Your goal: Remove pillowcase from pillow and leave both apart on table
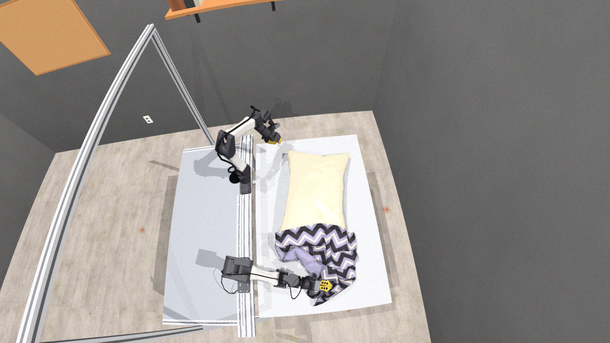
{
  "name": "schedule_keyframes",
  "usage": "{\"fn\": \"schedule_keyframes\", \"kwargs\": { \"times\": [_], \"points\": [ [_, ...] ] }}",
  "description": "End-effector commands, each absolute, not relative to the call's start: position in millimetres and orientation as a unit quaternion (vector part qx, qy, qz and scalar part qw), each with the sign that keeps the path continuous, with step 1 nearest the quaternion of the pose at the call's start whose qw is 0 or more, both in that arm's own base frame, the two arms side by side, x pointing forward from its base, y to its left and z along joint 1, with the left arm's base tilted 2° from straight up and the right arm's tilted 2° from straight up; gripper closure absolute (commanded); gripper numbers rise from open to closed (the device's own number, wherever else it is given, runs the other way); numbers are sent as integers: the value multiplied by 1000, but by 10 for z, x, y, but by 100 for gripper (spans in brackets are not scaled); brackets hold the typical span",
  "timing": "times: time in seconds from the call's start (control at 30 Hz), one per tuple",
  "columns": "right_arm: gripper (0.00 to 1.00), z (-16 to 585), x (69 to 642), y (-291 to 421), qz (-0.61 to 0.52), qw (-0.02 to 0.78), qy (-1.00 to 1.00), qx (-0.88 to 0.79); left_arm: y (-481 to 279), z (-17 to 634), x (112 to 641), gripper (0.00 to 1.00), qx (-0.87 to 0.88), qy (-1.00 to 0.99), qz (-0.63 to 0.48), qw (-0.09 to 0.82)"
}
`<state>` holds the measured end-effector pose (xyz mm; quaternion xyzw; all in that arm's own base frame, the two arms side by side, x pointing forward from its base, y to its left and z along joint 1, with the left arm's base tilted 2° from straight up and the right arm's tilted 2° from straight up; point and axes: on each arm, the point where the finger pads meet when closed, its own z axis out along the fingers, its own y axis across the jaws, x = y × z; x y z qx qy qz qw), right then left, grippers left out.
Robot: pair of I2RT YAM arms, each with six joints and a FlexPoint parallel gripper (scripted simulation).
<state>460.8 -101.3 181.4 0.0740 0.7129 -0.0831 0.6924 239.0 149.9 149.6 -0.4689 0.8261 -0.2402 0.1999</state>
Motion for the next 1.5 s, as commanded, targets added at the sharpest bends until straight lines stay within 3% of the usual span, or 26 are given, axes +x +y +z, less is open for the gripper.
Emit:
{"fn": "schedule_keyframes", "kwargs": {
  "times": [0.0, 1.47],
  "points": [
    [100, 1809, 4661, -998, -81, 694, 712, 70, 1251, 1629, 2477, 55, -520, 771, -295, 219],
    [100, 1809, 4661, -998, -81, 694, 712, 70, 1159, 1144, 2696, 55, -505, 794, -274, 197]
  ]
}}
